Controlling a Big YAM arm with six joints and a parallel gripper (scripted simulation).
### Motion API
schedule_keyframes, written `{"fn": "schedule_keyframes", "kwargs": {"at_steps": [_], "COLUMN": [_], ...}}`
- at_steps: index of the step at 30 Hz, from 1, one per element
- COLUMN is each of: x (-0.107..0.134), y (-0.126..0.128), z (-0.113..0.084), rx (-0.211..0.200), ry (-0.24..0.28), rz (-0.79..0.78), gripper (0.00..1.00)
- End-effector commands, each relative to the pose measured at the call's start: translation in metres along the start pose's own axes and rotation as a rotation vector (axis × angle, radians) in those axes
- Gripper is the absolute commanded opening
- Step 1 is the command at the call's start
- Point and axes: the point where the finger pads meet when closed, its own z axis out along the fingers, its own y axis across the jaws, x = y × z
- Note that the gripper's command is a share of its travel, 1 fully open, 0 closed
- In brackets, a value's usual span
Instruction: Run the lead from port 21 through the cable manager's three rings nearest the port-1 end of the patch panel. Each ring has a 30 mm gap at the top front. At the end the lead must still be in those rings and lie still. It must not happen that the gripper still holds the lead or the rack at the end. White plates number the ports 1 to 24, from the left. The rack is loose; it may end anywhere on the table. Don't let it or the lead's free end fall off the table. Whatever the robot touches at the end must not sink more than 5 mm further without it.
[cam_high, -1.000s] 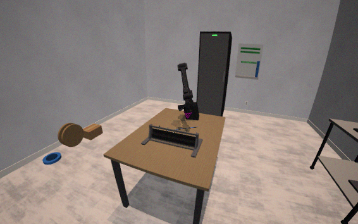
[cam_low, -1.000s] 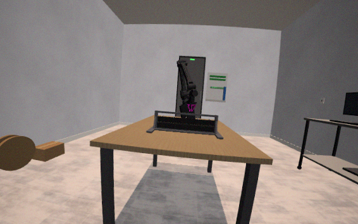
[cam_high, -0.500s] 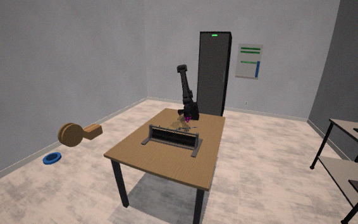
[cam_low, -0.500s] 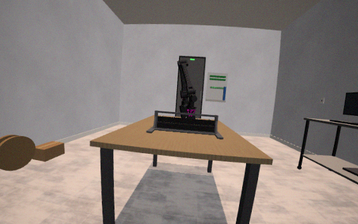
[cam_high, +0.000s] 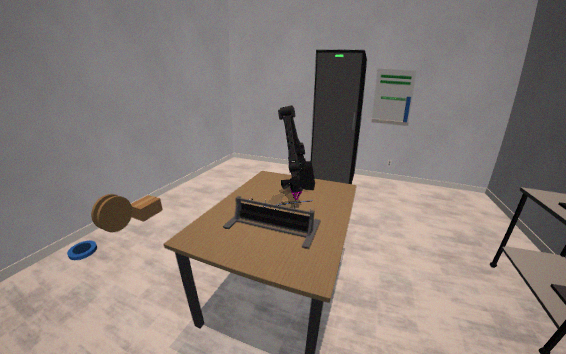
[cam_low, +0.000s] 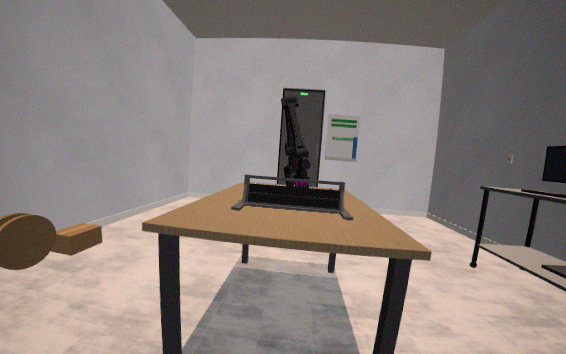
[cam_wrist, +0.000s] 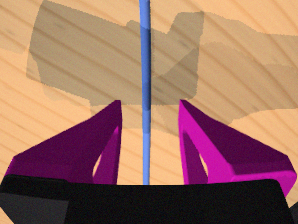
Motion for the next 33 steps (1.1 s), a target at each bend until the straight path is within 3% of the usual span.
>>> {"fn": "schedule_keyframes", "kwargs": {"at_steps": [1, 11, 33], "x": [-0.009, -0.012, -0.012], "y": [0.009, 0.014, 0.013], "z": [0.007, 0.018, 0.016], "rx": [-0.024, -0.033, -0.037], "ry": [-0.014, -0.018, -0.02], "rz": [0.005, 0.008, 0.011], "gripper": [0.32, 0.32, 0.32]}}
